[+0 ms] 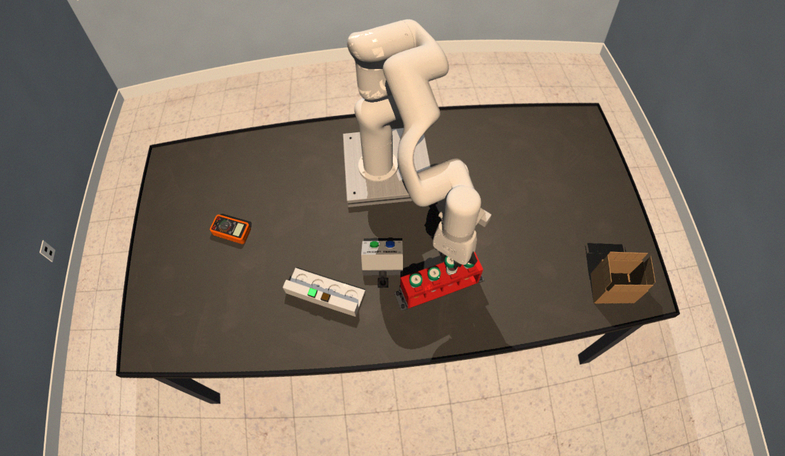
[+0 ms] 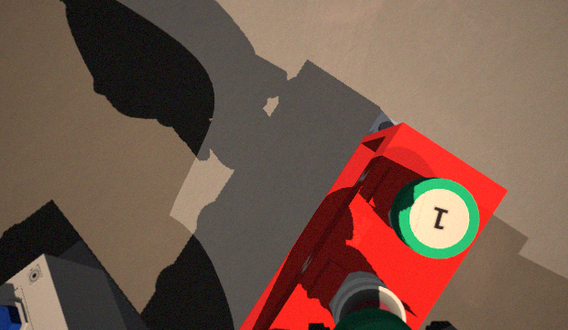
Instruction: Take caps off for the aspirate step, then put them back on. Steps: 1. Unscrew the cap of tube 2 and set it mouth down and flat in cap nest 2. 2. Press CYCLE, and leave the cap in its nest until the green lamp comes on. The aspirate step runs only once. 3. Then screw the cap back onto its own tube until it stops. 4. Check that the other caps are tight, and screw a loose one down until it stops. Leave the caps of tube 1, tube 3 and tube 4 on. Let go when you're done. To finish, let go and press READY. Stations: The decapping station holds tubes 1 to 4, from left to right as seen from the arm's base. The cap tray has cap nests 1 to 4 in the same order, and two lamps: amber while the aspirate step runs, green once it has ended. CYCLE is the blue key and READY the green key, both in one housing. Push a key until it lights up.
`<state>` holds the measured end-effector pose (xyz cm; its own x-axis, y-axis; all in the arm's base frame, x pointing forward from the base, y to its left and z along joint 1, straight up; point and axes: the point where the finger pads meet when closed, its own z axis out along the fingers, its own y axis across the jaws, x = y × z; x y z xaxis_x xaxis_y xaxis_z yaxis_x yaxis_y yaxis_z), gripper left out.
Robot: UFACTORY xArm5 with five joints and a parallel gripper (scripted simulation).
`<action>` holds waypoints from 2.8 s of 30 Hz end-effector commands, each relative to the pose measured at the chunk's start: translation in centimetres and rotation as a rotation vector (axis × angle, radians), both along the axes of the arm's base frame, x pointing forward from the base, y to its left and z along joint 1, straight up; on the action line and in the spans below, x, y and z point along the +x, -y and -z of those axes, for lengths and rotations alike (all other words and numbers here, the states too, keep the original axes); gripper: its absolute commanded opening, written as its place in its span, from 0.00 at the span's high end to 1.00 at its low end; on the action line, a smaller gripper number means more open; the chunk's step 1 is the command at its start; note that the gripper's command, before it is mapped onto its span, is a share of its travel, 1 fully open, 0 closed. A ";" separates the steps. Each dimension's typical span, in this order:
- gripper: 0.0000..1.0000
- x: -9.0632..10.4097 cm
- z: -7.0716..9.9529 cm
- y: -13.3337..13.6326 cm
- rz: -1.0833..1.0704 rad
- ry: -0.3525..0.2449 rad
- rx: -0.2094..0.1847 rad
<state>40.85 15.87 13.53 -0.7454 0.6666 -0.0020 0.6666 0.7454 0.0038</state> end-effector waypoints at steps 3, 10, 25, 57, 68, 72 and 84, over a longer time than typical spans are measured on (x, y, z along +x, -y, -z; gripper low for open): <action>1.00 0.3 -0.1 -0.6 0.003 0.002 0.001; 1.00 0.3 1.4 -0.6 0.003 0.002 0.001; 1.00 0.3 2.4 -0.6 0.003 0.002 0.001; 1.00 0.3 3.4 -0.6 0.003 0.002 0.001; 0.54 0.3 3.4 -0.6 0.003 0.002 0.001; 0.54 0.3 3.4 -0.6 0.003 0.002 0.001; 0.54 0.3 3.5 -0.6 0.083 0.002 0.001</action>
